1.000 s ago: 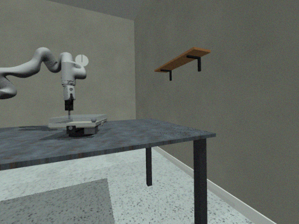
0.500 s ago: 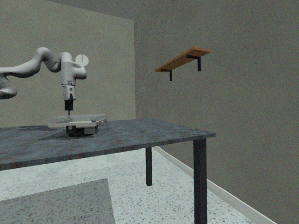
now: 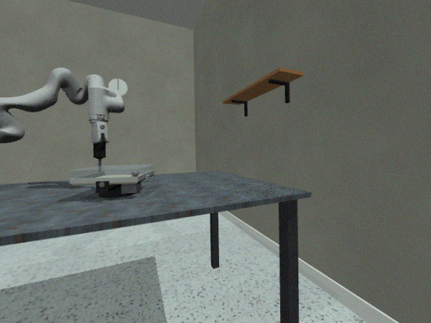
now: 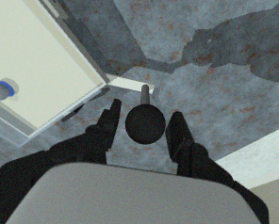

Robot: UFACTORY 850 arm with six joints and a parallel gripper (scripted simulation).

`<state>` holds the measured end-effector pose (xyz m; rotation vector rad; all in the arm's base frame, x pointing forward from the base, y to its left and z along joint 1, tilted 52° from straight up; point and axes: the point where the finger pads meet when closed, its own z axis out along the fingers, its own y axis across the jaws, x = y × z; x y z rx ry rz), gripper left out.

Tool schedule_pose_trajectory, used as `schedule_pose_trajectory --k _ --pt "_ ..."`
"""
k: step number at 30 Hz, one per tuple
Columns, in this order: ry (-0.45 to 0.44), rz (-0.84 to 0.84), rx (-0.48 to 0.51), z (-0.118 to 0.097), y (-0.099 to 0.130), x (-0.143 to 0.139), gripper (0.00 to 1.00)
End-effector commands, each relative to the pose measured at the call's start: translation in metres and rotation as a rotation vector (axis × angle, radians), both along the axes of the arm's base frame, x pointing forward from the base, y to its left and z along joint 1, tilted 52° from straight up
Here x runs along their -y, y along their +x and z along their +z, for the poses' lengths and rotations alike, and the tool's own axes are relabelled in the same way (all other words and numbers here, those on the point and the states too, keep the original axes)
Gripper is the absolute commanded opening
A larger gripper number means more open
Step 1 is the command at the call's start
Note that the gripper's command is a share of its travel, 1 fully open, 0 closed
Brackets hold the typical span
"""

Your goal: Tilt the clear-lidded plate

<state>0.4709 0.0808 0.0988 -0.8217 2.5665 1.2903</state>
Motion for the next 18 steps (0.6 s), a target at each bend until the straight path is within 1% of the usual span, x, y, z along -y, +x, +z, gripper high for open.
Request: schedule_pose_trajectory --k 1,18 --pt "0.000 -0.001 0.002 0.004 0.001 0.005 0.61" --pt "0.000 -0.001 0.002 0.020 0.004 0.026 0.61"
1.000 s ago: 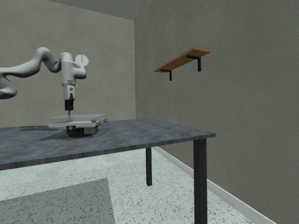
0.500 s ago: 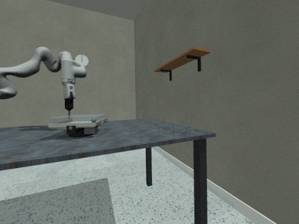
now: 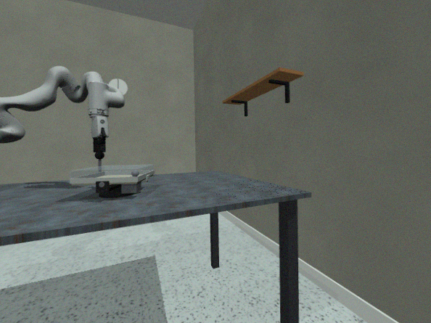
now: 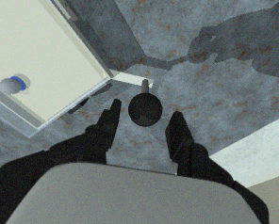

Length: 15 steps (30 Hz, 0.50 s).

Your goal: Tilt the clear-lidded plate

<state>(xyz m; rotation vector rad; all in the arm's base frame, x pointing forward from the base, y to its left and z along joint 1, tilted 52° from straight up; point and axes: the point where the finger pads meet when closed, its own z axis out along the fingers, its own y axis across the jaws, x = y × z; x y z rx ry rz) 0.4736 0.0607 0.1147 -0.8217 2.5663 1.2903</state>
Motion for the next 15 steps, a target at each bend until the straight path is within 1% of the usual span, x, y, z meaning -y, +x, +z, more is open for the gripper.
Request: schedule_pose_trajectory --k 1,15 --pt "0.000 -0.001 0.001 0.006 0.002 0.007 0.61" --pt "0.000 -0.001 0.001 0.015 0.003 0.019 0.61"
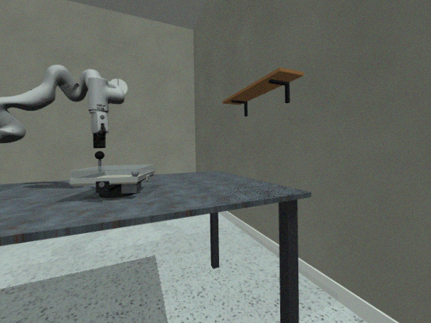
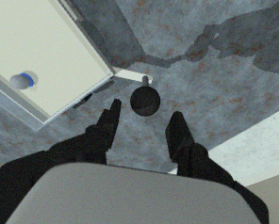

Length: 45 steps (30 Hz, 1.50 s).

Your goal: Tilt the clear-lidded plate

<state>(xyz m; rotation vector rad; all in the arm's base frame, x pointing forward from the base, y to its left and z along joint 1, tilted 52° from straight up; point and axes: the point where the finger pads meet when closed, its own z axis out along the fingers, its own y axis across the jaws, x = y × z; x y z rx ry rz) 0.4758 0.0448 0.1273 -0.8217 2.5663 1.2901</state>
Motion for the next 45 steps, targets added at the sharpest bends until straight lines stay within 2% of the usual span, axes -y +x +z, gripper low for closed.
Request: schedule_pose_trajectory --k 1,13,14,45 --pt "0.000 -0.001 0.001 0.0029 0.0010 0.0036 0.61" --pt "0.000 -0.001 0.001 0.0043 0.0013 0.0054 0.61" --pt "0.000 -0.001 0.001 0.0043 0.0013 0.0054 1.00" --pt "0.000 -0.001 0.001 0.0043 0.0013 0.0054 1.00"
